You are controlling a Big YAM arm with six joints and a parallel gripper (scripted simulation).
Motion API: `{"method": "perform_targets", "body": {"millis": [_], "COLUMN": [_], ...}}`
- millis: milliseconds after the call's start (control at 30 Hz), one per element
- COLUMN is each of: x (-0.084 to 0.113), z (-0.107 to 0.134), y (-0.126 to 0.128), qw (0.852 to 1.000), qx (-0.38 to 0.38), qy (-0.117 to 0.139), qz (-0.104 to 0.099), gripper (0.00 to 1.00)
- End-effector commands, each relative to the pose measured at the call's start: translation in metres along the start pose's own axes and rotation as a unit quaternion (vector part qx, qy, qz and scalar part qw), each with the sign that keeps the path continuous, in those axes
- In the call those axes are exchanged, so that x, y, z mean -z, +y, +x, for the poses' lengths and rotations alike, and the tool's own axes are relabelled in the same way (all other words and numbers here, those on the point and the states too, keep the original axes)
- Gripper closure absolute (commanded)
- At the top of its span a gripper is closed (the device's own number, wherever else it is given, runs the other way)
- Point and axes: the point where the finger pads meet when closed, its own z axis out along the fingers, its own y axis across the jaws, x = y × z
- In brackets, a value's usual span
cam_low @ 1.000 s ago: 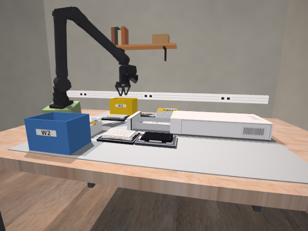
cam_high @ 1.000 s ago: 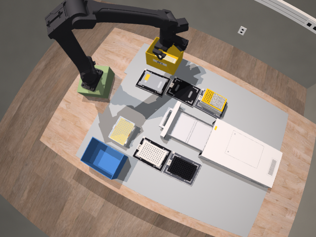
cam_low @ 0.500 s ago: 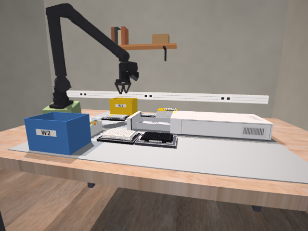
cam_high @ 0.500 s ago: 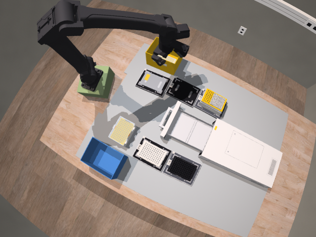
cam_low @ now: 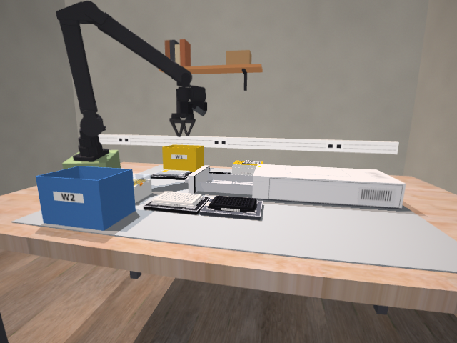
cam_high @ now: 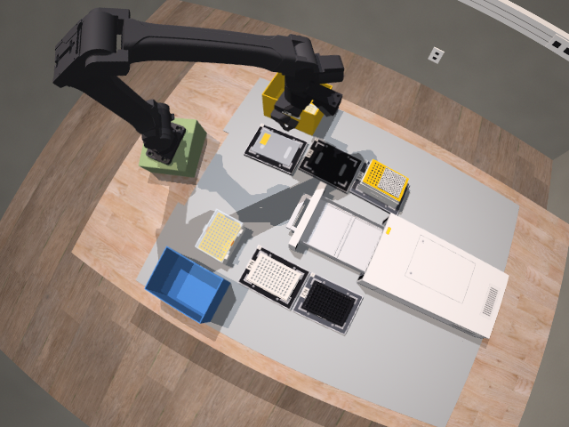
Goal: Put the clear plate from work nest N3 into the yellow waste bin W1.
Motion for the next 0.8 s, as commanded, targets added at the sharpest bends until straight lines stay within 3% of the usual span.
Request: {"method": "perform_targets", "body": {"millis": [0,200,433,767], "x": [0.015,0.022,0.046,0.056], "z": [-0.008,-0.016,-0.042,-0.053], "y": [-0.017,-0.03,-0.048,-0.078], "qw": [1.0,1.0,0.999,0.999], "qx": [0.01,0.009,0.005,0.005], "qy": [-0.009,-0.012,-0.03,-0.031], "qz": [-0.006,-0.008,-0.019,-0.017], "gripper": [0.0,0.0,0.0,0.0]}}
